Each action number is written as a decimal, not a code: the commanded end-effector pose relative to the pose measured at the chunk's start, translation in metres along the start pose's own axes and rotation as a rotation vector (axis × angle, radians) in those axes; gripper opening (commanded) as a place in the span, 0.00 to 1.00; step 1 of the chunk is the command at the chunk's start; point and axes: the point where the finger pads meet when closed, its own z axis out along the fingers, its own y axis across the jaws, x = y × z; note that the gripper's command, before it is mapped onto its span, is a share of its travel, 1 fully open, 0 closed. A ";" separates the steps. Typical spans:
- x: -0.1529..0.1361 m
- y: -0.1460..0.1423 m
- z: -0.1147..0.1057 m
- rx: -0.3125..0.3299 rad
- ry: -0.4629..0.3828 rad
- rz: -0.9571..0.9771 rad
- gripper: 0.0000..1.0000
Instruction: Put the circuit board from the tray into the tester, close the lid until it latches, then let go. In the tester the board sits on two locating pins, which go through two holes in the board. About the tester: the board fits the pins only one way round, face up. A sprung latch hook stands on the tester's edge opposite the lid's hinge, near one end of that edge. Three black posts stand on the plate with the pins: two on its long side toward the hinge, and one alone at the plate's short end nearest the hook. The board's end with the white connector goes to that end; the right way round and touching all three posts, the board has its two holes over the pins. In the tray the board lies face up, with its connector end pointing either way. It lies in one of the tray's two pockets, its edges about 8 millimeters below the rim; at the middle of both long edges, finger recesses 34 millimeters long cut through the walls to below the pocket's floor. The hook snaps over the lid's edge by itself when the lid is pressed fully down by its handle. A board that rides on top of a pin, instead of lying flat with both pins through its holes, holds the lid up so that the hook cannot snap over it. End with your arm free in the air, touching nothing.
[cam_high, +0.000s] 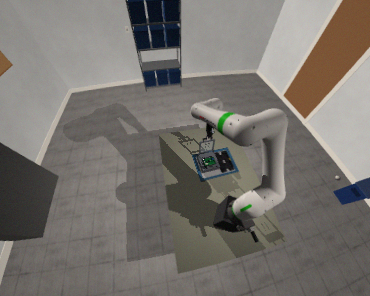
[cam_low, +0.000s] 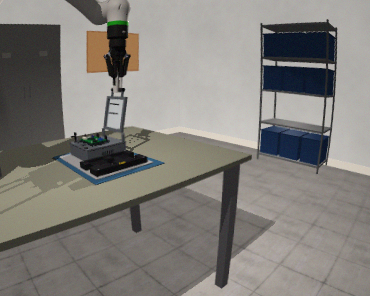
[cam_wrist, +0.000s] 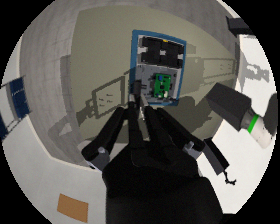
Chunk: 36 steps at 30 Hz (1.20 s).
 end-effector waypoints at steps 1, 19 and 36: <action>0.000 0.002 0.000 -0.001 0.000 0.000 0.00; 0.000 0.015 -0.002 -0.001 0.000 0.000 0.00; 0.000 0.031 -0.003 -0.001 0.000 0.000 0.00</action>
